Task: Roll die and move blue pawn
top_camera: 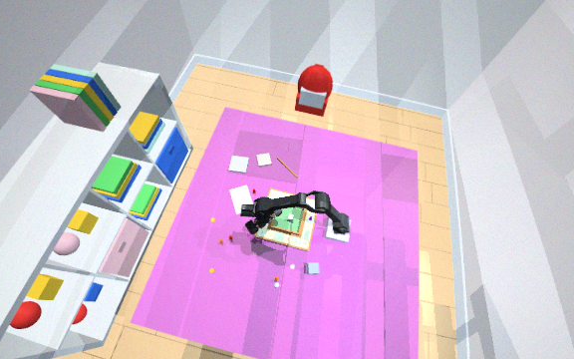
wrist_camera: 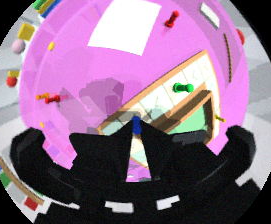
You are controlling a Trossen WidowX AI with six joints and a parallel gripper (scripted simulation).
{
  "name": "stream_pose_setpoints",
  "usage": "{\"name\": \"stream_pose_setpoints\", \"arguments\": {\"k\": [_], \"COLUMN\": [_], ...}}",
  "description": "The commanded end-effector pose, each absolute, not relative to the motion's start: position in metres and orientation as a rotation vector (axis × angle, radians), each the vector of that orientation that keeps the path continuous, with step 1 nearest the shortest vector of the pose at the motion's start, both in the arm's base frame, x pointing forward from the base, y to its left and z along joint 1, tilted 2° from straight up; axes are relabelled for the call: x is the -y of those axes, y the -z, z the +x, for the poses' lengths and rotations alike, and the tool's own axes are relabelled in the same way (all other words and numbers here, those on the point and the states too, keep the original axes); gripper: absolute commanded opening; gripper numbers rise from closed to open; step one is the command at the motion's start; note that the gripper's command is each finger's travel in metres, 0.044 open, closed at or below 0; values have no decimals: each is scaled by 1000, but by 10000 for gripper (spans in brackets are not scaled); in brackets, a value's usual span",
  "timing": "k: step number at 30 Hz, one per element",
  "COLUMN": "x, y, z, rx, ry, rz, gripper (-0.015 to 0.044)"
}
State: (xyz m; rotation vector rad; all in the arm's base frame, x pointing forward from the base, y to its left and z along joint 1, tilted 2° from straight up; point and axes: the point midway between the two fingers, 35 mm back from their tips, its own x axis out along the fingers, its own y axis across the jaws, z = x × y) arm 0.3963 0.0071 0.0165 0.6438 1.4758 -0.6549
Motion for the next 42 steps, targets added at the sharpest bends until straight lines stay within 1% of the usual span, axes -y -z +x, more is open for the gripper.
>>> {"name": "stream_pose_setpoints", "arguments": {"k": [1,11,22,27,42], "x": [-8,-10,-12,-16,-50], "y": [-31,-84,-139,-140,-132], "z": [400,404,398,394,352], "rx": [-1470,-1470,-1470,-1471,-1475], "ry": [652,652,652,652,651], "rz": [649,649,649,649,651], "gripper": [0,0,0,0,0]}}
